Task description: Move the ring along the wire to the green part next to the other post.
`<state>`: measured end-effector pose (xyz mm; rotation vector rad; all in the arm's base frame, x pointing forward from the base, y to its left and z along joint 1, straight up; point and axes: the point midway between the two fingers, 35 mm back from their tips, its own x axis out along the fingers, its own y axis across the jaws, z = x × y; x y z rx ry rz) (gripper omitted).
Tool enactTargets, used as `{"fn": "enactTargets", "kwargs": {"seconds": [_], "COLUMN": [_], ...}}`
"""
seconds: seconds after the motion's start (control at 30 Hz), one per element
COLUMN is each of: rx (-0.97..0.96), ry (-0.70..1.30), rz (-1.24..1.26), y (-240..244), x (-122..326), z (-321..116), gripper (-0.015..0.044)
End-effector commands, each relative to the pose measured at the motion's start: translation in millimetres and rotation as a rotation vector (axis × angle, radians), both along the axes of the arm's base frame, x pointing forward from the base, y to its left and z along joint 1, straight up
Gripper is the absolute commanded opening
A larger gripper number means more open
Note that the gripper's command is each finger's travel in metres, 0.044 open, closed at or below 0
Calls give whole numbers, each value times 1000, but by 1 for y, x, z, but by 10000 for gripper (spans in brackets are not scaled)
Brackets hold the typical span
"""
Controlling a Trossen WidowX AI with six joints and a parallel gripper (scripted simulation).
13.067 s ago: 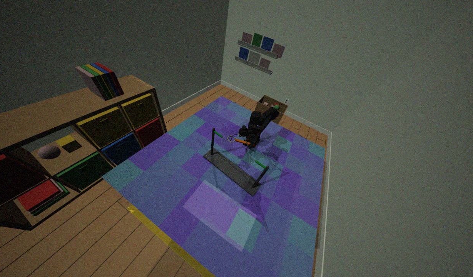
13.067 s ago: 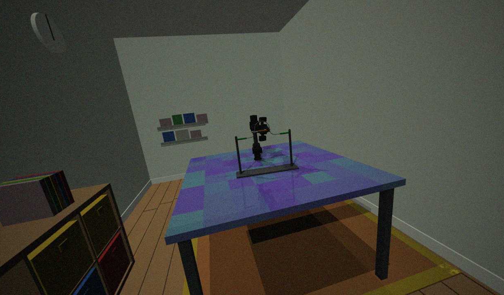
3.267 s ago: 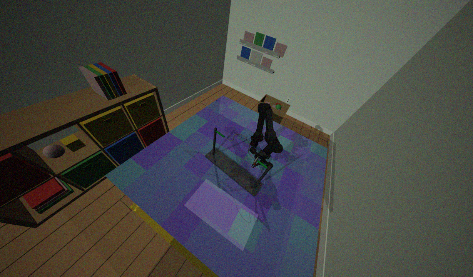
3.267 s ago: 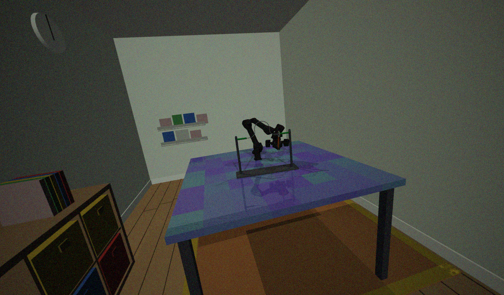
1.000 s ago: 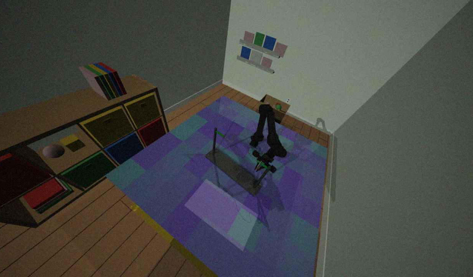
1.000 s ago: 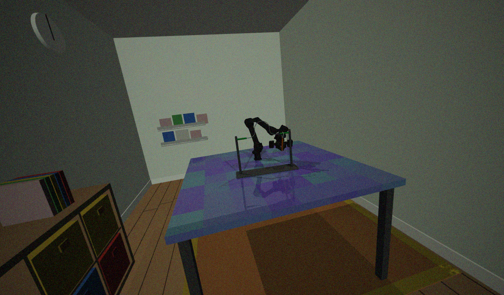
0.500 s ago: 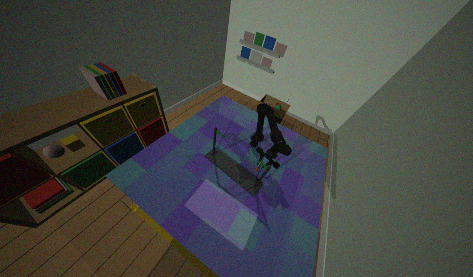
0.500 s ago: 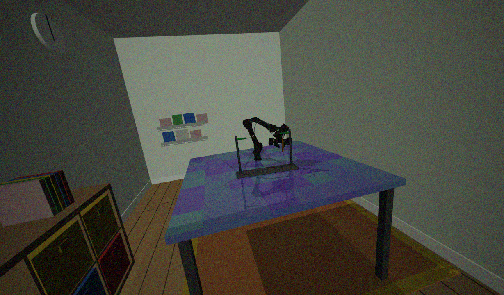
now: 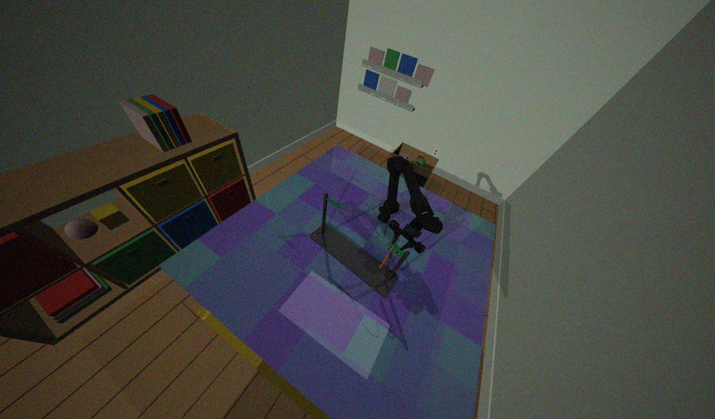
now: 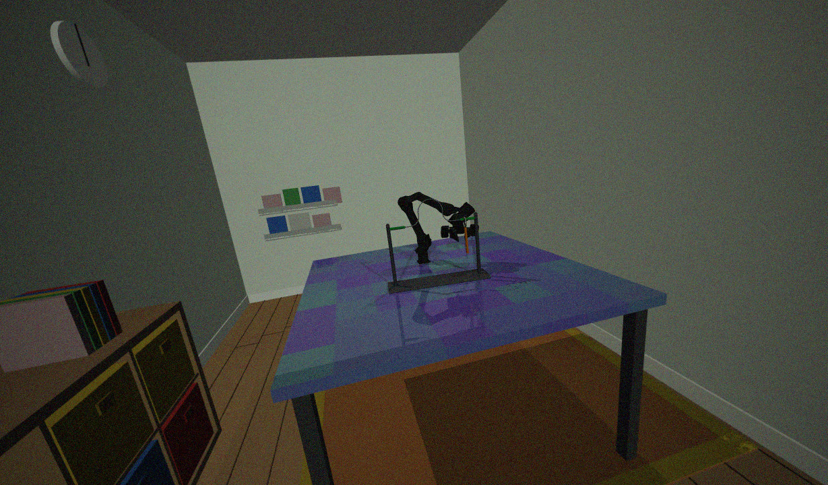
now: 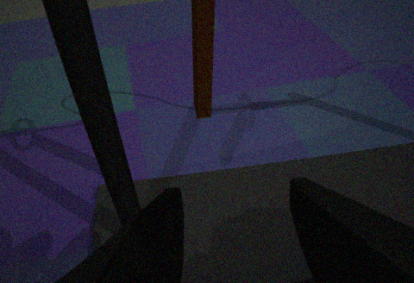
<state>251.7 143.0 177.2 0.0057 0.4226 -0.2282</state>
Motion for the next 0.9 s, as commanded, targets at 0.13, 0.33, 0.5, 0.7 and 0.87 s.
{"fn": "enactTargets", "kwargs": {"seconds": [0.13, 0.33, 0.5, 0.7, 0.87], "rx": [5, 5, 3, -1, -1], "ry": [-4, -4, 4, -7, -7], "rz": [-4, -4, -2, 3, 3], "y": [0, 0, 4, 8, 8], "x": [0, 0, -15, -38, -38], "z": [1, 1, 6, 20, 20], "gripper": [160, 160, 239, 396, 440]}}
